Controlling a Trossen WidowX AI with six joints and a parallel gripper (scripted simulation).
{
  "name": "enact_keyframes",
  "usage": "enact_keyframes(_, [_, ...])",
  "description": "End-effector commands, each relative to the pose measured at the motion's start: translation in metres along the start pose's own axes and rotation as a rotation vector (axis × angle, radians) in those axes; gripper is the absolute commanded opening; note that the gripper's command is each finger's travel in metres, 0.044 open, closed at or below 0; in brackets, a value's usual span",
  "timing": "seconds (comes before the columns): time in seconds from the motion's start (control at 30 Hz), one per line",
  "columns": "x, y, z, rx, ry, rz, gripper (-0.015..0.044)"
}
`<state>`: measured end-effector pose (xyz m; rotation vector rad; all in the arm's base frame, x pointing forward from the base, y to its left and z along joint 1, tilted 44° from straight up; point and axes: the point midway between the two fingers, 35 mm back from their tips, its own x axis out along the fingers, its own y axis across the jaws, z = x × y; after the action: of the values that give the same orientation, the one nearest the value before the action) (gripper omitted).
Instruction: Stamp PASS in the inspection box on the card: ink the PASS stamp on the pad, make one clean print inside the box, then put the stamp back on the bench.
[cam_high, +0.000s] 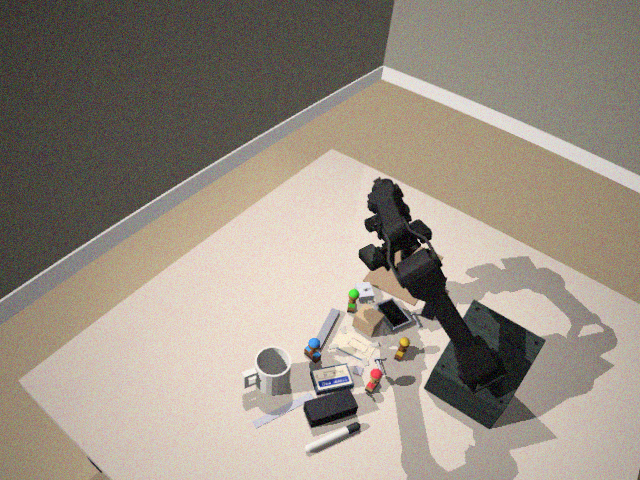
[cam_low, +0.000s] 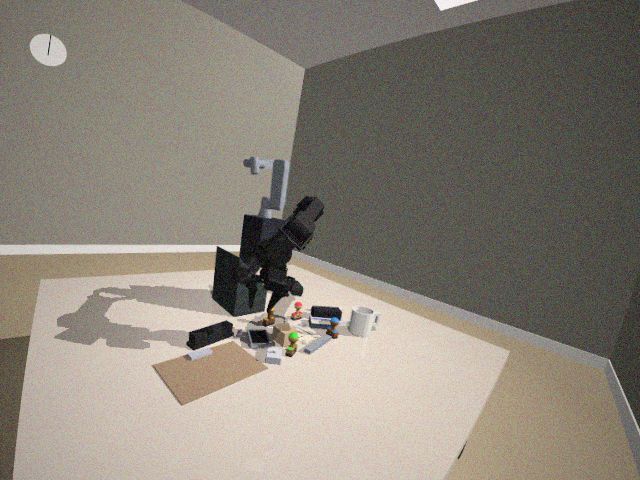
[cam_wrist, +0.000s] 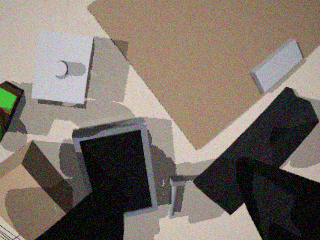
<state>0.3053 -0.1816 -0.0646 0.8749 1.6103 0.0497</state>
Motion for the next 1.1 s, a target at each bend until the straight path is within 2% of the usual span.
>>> enact_keyframes(0.0, [0.008,0.073,0.016,-0.299,-0.050,0.135,0.0227])
enact_keyframes(0.1, [0.012,0.101,0.018,-0.409,-0.064,0.190,0.0227])
enact_keyframes(0.47, [0.013,0.103,0.016,-0.412,-0.064,0.191,0.0227])
enact_keyframes(1.07, [0.041,0.109,0.018,-0.412,-0.065,0.191,0.0227])
